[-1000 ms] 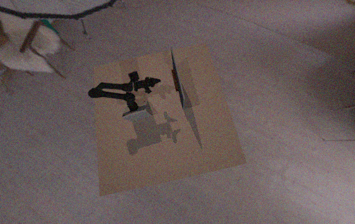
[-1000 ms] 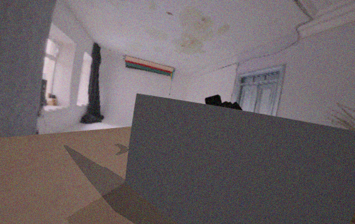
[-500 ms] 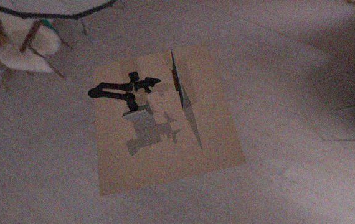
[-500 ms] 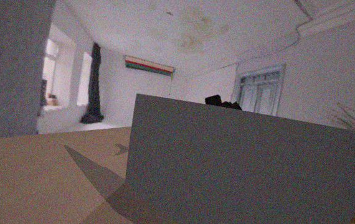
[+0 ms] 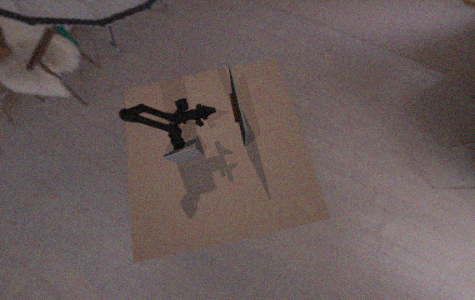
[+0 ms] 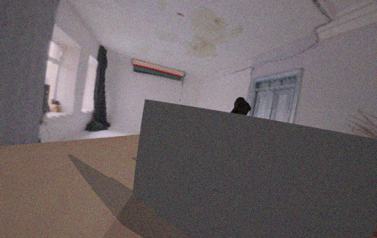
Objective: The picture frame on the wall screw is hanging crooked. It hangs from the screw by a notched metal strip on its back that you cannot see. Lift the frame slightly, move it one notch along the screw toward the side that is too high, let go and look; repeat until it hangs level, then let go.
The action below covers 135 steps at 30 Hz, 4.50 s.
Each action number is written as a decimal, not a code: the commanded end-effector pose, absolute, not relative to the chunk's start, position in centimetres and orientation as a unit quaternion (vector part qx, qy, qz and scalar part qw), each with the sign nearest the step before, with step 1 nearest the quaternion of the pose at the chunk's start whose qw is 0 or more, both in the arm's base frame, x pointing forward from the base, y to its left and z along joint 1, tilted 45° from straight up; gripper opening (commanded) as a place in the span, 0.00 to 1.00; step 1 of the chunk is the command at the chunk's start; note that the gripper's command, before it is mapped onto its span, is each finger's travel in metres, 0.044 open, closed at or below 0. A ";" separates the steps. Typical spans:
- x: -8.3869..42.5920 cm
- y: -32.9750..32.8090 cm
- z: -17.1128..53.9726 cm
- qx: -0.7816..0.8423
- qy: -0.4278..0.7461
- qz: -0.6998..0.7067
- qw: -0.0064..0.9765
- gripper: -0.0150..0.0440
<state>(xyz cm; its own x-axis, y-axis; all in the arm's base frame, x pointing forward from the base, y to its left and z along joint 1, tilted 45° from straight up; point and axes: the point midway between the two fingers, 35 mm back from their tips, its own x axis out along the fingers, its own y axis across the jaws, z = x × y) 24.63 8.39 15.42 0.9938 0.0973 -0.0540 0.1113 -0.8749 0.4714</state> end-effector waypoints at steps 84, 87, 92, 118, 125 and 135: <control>36.7 10.0 14.3 0.965 0.047 -0.009 0.259 0.69; 36.7 10.0 14.3 0.965 0.047 -0.009 0.259 0.69; 36.7 10.0 14.3 0.965 0.047 -0.009 0.259 0.69; 36.7 10.0 14.3 0.965 0.047 -0.009 0.259 0.52; 36.7 10.0 14.3 0.965 0.047 -0.009 0.259 0.40; 36.7 10.0 14.3 0.965 0.047 -0.009 0.259 0.25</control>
